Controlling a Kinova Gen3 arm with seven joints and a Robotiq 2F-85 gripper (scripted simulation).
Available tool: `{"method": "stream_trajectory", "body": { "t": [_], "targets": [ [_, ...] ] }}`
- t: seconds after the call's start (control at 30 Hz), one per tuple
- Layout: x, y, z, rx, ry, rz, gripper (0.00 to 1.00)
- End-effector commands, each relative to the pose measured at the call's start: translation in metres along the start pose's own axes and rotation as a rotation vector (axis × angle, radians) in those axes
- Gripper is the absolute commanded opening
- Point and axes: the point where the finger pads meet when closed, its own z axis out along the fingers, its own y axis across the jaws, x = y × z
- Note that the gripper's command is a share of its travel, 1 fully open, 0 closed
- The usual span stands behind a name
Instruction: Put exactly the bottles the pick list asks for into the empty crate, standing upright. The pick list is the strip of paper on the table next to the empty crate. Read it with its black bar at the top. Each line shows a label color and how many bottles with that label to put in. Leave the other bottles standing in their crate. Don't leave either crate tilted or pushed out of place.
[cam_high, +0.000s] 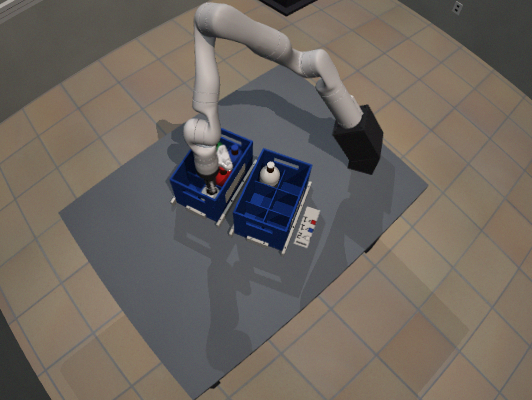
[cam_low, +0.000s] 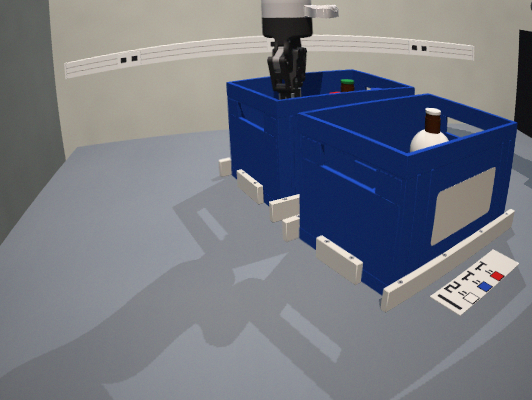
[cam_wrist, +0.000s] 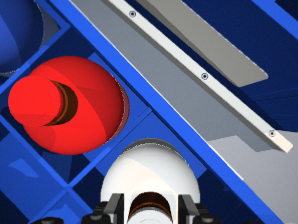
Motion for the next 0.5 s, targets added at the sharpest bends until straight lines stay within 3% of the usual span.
{"method": "stream_trajectory", "body": {
  "t": [0.0, 0.47],
  "targets": [
    [-0.0004, 0.0004, -0.0007, -0.001, -0.001, 0.0, 0.4],
    [-0.0004, 0.0004, -0.0007, -0.001, -0.001, 0.0, 0.35]
  ]
}}
